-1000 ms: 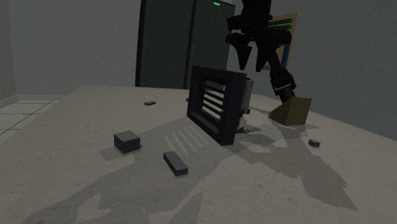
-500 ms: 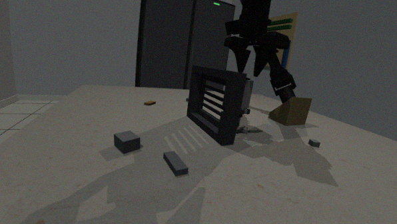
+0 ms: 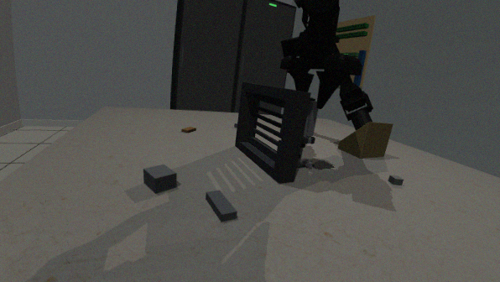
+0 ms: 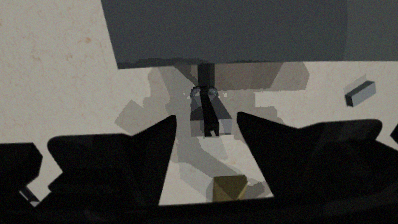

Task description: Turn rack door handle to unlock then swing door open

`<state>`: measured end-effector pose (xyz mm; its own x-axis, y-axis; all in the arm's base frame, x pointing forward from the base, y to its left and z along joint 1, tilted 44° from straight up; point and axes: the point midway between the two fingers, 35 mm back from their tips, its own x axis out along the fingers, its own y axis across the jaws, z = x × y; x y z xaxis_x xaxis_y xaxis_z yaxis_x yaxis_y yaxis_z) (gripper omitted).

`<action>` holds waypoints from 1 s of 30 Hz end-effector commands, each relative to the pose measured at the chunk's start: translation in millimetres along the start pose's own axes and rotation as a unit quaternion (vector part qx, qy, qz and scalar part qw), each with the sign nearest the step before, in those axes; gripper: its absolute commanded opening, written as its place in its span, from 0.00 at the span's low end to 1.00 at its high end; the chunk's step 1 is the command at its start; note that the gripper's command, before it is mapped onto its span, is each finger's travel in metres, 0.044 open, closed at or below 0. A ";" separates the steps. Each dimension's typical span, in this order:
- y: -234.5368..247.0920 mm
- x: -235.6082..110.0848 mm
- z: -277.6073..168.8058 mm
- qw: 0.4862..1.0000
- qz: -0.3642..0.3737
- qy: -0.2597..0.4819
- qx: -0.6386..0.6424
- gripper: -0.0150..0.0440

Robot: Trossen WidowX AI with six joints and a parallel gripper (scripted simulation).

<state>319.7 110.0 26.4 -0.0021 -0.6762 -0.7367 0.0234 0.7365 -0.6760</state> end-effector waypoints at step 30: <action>-2.9 32.8 -3.9 1.000 -0.005 0.003 -0.003 0.32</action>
<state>317.3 87.5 5.9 -0.0034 -0.6817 -0.7316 0.0235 0.7314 -0.6815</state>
